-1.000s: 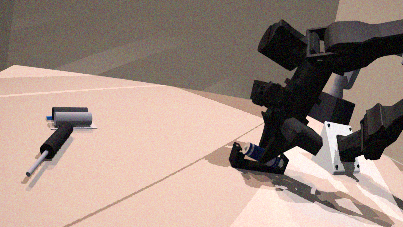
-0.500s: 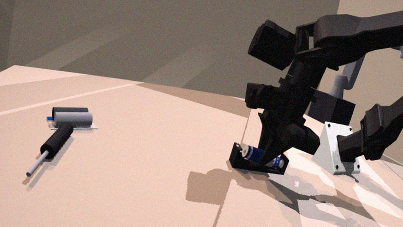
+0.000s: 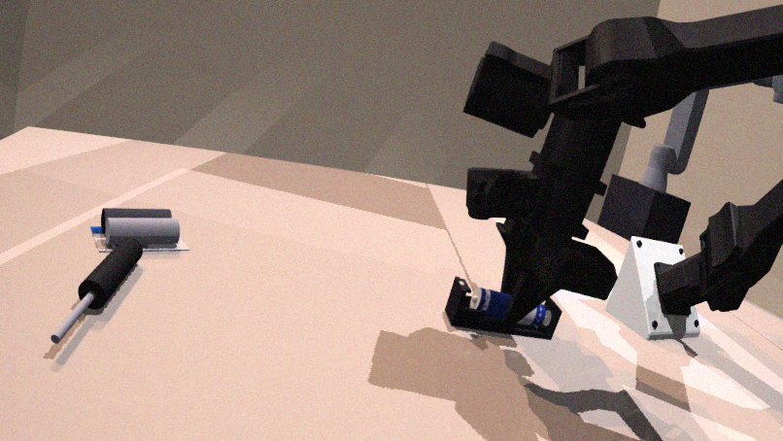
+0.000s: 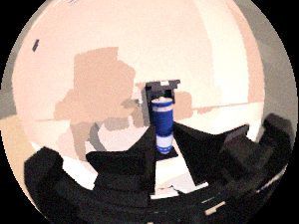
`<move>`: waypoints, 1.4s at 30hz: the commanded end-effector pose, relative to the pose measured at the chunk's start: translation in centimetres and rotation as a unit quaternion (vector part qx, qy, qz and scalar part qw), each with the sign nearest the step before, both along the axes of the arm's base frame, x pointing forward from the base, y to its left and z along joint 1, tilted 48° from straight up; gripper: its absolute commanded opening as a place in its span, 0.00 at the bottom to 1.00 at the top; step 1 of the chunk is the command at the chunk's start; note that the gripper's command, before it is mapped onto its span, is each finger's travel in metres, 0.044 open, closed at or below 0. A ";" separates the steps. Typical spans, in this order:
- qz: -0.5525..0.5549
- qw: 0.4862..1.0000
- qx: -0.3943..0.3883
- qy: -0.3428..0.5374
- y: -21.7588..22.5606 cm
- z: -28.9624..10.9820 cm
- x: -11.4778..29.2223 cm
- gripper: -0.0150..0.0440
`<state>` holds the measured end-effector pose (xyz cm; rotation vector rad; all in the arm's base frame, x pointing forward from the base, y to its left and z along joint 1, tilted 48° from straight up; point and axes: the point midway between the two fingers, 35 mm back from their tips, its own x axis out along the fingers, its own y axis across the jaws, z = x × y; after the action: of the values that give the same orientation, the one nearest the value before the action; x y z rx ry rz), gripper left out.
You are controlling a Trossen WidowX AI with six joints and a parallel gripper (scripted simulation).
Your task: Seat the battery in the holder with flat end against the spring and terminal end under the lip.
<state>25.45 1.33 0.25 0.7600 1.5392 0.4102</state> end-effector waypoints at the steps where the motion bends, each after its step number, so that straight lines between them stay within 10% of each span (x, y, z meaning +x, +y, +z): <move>1: 0.013 1.000 0.003 0.015 0.0 -0.2 -0.2 0.38; 42: 0.036 0.999 0.013 0.036 0.0 -0.5 1.2 0.38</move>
<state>26.17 1.38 -0.04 0.7499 1.6364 0.4589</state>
